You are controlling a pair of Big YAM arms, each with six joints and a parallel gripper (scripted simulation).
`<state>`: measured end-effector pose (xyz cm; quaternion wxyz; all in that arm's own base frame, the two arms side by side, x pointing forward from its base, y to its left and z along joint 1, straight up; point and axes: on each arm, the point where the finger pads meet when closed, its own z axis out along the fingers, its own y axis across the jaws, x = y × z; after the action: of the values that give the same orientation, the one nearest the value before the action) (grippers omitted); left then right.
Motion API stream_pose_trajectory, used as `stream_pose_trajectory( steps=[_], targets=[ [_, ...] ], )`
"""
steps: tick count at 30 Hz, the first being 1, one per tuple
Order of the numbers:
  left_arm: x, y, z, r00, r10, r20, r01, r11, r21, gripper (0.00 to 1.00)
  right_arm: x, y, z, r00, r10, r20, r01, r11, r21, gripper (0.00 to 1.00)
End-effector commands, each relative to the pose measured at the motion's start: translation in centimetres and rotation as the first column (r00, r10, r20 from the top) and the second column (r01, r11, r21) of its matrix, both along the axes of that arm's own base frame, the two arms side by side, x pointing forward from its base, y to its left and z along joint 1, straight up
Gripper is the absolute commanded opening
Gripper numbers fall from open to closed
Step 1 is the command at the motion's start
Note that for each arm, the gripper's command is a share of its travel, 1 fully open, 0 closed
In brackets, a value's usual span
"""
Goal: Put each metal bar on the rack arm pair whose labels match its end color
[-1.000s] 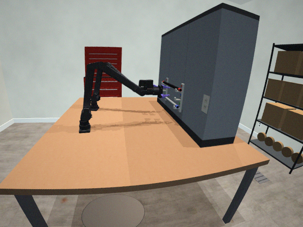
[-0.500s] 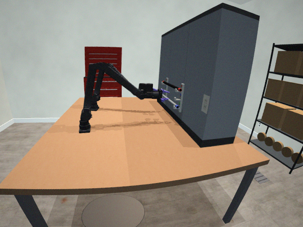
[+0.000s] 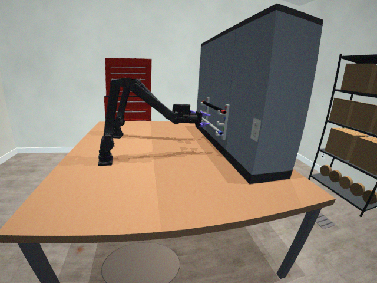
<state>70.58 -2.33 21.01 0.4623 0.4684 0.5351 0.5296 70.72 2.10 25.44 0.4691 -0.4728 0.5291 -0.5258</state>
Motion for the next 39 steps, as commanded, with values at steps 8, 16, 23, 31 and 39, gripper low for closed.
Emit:
stream_pose_trajectory(
  steps=[8, 16, 23, 31, 39],
  targets=[
    [0.3, 0.9, 1.2, 0.998, 0.011, 0.054, -0.010, 1.000, -0.019, 0.59, -0.3, 0.4, -1.3, 1.000, 0.008, 0.007, -0.008, 1.000, 0.013, 0.58],
    [0.3, 0.9, 0.5, 0.998, 0.011, 0.057, -0.010, 1.000, -0.019, 0.59, -0.3, 0.4, -2.0, 1.000, 0.010, 0.009, -0.010, 1.000, 0.013, 0.58],
    [0.3, 0.9, -0.1, 0.998, 0.011, 0.054, -0.010, 1.000, -0.018, 0.59, -0.3, 0.5, -2.6, 1.000, 0.011, 0.008, -0.011, 1.000, 0.013, 0.58],
    [0.3, 0.9, -0.9, 0.999, 0.011, 0.049, -0.010, 1.000, -0.017, 0.59, -0.3, 0.6, -3.4, 1.000, 0.013, 0.006, -0.013, 1.000, 0.012, 0.58],
    [0.3, 0.9, -1.4, 0.999, 0.011, 0.048, -0.010, 1.000, -0.017, 0.59, -0.3, 0.7, -4.0, 1.000, 0.014, 0.006, -0.014, 1.000, 0.012, 0.58]
  ],
)
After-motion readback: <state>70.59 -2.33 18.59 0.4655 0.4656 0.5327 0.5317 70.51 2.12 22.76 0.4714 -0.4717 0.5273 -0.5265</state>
